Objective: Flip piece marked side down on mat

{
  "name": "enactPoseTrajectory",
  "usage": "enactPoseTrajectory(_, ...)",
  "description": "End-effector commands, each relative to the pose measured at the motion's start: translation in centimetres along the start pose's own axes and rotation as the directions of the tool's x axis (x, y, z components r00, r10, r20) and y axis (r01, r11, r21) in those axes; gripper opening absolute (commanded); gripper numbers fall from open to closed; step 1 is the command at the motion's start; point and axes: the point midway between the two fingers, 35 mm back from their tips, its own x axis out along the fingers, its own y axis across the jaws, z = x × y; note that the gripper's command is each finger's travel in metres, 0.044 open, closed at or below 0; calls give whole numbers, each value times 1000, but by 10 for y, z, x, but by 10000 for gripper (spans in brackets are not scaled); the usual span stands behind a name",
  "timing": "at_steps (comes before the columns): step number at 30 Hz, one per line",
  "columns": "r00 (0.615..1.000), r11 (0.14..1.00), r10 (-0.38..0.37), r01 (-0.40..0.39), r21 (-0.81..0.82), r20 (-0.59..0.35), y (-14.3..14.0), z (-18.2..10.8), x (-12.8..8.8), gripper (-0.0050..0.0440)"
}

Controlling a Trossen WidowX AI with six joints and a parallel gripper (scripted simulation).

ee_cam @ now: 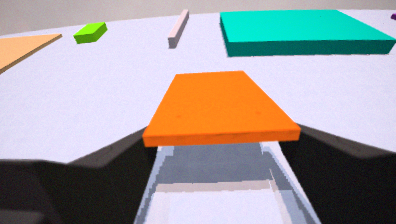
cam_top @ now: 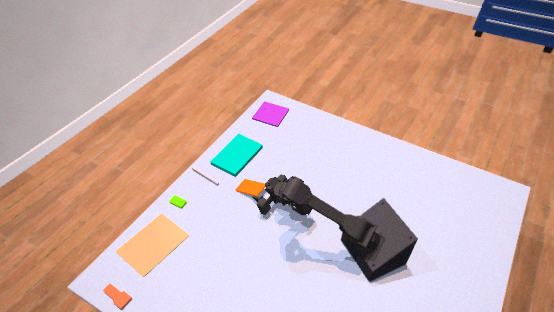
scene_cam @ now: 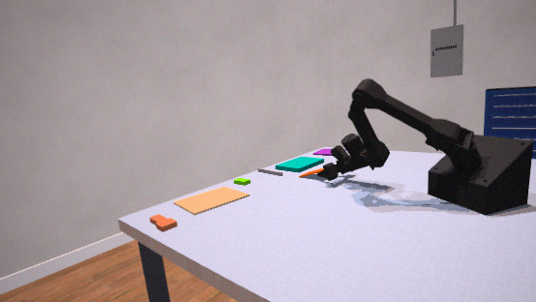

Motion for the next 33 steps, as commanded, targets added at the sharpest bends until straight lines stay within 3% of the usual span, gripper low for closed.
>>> enactPoseTrajectory(1,1000,1000,4,-4,-5,-4,0,-3,1,0)
enactPoseTrajectory(18,1000,1000,9,-9,-7,-4,0,-14,6,0)
enactPoseTrajectory(19,1000,1000,10,-10,-2,-4,1,-12,5,440)
enactPoseTrajectory(33,1000,1000,10,-10,-2,-4,1,-12,5,440)
